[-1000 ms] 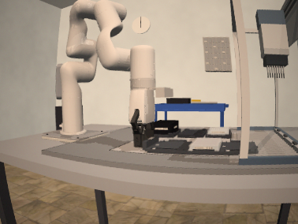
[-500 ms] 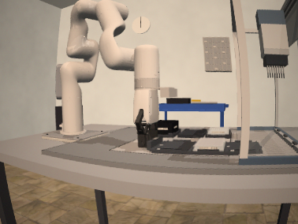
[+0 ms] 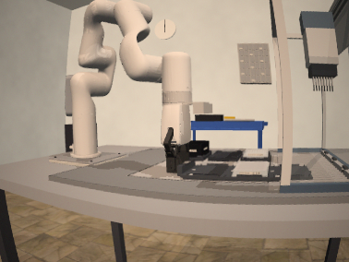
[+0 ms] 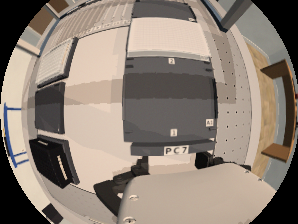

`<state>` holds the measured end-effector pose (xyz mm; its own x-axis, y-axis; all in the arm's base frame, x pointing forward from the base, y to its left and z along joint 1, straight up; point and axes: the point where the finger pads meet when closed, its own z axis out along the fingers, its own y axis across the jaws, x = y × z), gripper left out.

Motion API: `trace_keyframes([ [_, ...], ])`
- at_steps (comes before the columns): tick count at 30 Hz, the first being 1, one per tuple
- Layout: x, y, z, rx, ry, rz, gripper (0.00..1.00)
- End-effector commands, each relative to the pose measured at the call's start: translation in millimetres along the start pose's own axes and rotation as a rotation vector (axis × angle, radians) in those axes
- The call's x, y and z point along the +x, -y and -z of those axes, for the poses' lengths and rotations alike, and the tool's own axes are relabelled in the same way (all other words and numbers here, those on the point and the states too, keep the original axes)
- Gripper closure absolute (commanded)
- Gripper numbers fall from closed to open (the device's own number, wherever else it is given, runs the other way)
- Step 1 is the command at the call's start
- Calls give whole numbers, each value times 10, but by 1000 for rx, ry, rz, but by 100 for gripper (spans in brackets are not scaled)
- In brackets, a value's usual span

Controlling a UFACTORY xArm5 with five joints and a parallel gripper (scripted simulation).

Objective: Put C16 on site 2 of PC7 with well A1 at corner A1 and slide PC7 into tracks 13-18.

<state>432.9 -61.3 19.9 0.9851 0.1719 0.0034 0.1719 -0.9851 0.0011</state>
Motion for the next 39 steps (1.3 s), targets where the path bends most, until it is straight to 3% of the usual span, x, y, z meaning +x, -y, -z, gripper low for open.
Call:
trace_keyframes([
  [1,67,-4,13,-1,-4,0,19],
  [39,408,-4,13,-1,-4,0,19],
])
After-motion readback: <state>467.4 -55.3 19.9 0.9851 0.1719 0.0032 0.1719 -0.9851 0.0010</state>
